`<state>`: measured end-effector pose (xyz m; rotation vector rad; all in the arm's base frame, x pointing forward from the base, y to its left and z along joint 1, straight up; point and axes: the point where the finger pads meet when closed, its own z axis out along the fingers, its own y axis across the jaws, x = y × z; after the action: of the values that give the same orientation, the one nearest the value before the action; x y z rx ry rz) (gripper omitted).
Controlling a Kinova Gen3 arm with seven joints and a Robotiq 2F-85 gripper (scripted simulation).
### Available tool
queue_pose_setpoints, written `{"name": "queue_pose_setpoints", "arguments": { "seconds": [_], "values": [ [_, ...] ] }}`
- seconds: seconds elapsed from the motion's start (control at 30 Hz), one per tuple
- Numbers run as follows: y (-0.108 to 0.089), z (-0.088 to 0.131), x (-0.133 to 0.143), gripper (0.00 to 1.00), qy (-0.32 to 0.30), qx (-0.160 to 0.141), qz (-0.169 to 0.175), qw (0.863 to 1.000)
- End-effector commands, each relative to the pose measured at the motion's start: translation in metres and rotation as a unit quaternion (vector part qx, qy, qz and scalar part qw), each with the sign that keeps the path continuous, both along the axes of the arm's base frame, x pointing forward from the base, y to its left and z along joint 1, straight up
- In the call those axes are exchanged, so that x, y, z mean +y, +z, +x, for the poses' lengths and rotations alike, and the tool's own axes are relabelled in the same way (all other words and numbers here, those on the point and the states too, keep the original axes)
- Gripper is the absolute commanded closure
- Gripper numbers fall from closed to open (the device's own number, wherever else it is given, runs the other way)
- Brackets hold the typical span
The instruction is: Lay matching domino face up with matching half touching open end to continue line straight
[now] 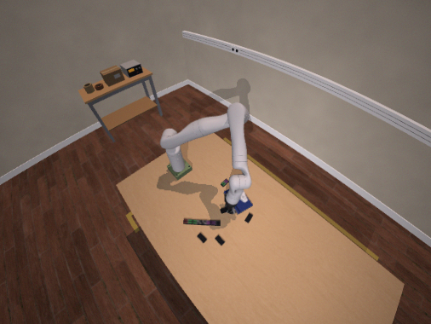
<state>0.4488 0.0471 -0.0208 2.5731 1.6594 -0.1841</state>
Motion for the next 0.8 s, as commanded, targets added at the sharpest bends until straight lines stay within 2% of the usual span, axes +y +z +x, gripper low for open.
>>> {"name": "queue_pose_setpoints", "arguments": {
  "seconds": [0.0,0.27,0.33,0.6,0.77],
  "values": [
    [0.005,0.001,0.000,0.69,0.000,-0.001,0.000,1.000],
    [0.040,0.001,0.000,0.69,0.000,-0.001,0.000,1.000],
    [0.040,0.001,0.000,0.69,0.000,-0.001,0.000,1.000],
    [0.089,0.001,0.000,0.69,0.000,-0.001,0.000,1.000],
    [0.110,0.001,0.000,0.69,0.000,-0.001,0.000,1.000]
  ]
}}
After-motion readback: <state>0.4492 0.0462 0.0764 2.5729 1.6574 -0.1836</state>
